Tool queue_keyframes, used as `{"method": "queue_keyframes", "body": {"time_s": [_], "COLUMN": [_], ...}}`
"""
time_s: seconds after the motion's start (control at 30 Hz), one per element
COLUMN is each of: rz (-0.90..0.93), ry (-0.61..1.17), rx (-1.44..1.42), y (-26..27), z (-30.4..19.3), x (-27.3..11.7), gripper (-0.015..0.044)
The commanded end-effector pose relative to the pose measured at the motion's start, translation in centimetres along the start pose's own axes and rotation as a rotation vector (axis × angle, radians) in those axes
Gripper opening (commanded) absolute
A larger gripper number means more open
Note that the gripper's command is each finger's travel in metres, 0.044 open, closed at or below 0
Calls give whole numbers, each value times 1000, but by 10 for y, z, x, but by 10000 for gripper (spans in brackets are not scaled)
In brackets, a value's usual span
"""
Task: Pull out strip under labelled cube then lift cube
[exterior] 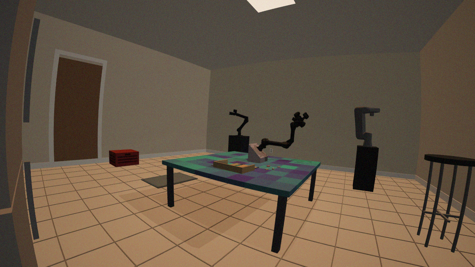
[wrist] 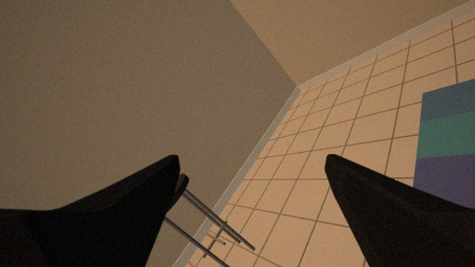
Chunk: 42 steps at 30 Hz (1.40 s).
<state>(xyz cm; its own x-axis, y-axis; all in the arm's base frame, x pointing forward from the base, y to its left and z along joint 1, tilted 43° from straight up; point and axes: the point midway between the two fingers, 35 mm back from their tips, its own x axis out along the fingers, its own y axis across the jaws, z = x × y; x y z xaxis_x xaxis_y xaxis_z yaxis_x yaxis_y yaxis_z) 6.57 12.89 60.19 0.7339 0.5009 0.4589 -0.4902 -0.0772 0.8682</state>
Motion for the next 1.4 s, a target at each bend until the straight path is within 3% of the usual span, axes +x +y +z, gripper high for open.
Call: {"method": "queue_keyframes", "body": {"time_s": [0.0,0.33,0.7,1.03,1.37], "rz": [0,-37,-218,-434,-648], "ry": [-1,-84,-148,-107,51], "rx": [0,-29,-146,-272,-393], "y": [0,-59,-194,-331,-461], "z": [2,117,218,250,228], "x": [0,2,-3,-26,-67], "gripper": [400,400,400,400,400]}}
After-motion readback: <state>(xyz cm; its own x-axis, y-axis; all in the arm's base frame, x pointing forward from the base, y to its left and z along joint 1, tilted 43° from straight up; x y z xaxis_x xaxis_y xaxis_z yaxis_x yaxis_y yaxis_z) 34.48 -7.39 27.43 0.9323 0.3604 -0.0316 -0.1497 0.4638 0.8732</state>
